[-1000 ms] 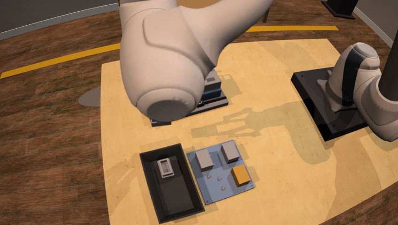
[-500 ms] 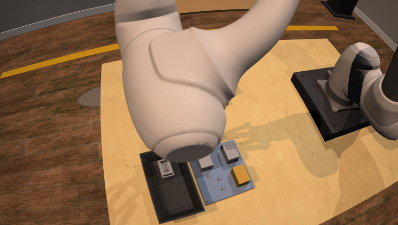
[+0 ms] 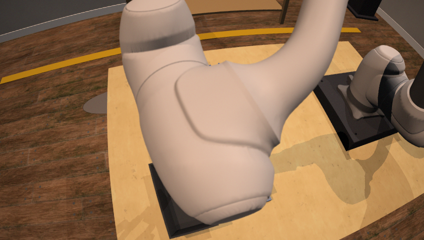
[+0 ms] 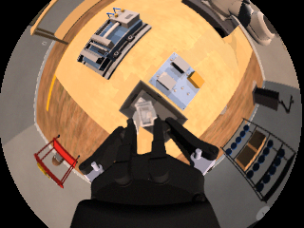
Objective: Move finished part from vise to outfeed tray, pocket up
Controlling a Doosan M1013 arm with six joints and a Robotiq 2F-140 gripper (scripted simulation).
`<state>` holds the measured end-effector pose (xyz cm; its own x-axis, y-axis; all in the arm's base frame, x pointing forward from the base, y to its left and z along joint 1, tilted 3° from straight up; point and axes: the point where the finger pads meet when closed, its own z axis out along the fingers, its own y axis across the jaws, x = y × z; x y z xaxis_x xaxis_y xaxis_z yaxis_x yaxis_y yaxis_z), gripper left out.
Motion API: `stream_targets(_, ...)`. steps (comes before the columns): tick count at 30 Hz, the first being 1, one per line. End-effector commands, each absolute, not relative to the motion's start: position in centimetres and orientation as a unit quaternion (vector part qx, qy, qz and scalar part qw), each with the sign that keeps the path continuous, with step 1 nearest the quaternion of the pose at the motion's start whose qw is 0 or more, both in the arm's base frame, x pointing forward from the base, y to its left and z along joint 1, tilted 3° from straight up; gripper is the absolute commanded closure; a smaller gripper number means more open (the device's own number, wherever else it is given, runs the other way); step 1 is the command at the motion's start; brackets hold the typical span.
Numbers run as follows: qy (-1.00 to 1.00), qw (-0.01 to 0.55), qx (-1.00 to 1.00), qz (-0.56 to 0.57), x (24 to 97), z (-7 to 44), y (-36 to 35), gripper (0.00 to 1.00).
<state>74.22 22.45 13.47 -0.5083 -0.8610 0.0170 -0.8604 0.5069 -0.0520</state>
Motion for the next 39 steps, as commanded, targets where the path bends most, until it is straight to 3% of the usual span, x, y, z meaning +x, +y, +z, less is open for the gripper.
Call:
stream_targets(1, 0.834, 0.003, -0.551, -0.026, 74.1, 13.6, 24.2, 1.0)
stream_targets(15, 0.683, -0.003, -0.73, -0.026, 72.9, 13.3, 30.2, 1.0)
stream_targets(39, 0.629, -0.005, -0.777, -0.026, 72.4, 13.2, 32.0, 1.0)
